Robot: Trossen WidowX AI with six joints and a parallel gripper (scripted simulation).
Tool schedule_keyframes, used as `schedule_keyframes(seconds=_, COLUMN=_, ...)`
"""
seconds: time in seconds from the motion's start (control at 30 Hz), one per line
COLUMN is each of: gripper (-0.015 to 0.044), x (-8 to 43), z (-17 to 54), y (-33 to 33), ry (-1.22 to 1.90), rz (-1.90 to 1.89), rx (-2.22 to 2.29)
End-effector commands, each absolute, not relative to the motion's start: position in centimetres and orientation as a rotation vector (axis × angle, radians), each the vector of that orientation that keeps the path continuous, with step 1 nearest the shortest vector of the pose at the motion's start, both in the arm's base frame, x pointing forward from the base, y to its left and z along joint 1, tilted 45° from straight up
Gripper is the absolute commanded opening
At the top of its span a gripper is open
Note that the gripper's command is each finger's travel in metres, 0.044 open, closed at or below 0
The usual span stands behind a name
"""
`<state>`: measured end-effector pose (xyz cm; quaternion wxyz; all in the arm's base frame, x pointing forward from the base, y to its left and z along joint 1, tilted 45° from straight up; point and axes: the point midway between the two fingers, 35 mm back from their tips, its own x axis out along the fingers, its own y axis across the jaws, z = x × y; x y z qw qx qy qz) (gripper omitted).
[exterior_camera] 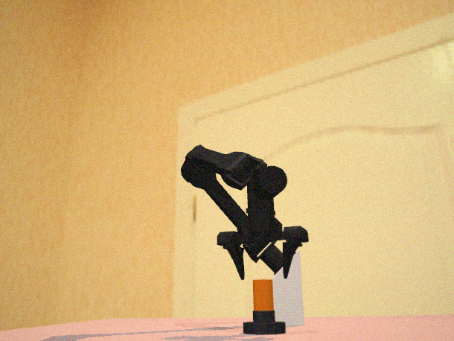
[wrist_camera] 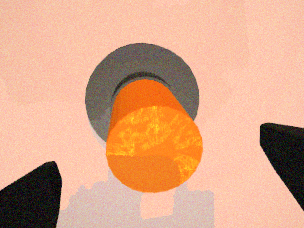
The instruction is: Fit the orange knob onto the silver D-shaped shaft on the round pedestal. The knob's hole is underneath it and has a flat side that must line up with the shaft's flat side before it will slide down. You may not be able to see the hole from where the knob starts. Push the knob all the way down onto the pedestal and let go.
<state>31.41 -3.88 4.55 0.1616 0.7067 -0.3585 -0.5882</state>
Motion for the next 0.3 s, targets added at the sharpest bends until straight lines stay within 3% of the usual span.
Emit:
schedule_keyframes(seconds=0.0, gripper=0.0440, x=30.96, z=7.91, y=-0.85, ry=-1.024, rz=-1.668, rx=2.034)
schedule_keyframes(seconds=0.27, gripper=0.0440, x=31.25, z=7.79, y=-0.69, ry=-1.024, rz=-1.668, rx=2.034)
